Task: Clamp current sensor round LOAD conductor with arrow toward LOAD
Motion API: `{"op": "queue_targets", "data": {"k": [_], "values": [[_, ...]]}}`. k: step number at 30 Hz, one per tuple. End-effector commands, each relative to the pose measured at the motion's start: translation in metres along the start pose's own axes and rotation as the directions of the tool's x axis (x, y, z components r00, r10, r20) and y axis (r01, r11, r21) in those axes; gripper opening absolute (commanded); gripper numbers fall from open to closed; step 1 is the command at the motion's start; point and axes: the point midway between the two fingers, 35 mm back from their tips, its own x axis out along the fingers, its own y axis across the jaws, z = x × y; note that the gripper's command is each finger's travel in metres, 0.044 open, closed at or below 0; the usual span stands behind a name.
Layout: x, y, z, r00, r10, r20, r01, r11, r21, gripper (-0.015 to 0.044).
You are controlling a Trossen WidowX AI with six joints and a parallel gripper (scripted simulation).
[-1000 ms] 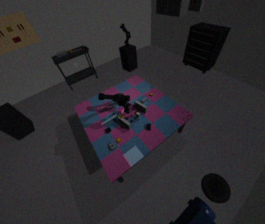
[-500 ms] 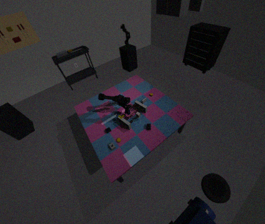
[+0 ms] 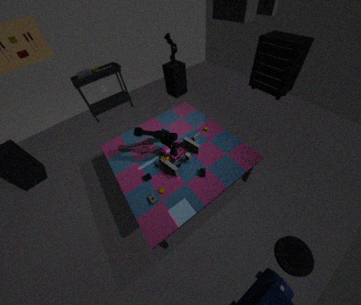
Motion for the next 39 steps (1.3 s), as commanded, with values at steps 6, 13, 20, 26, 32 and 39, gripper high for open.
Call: {"op": "queue_targets", "data": {"k": [6, 13, 20, 26, 32, 39], "values": [[-0.0008, -0.0008, 0.0001, 1.000, -0.002, 0.002, 0.002, 1.000, 0.005, 0.0000], [-0.0008, -0.0008, 0.0001, 1.000, -0.002, 0.002, 0.002, 1.000, 0.005, 0.0000], [-0.0008, -0.0008, 0.0001, 1.000, -0.002, 0.002, 0.002, 1.000, 0.005, 0.0000], [-0.0008, -0.0008, 0.0001, 1.000, -0.002, 0.002, 0.002, 1.000, 0.005, 0.0000], [-0.0008, -0.0008, 0.0001, 1.000, -0.002, 0.002, 0.002, 1.000, 0.005, 0.0000], [0.0008, -0.0048, 0.0000, 0.998, 0.065, 0.003, -0.065, 0.998, 0.002, 0.0000]]}}
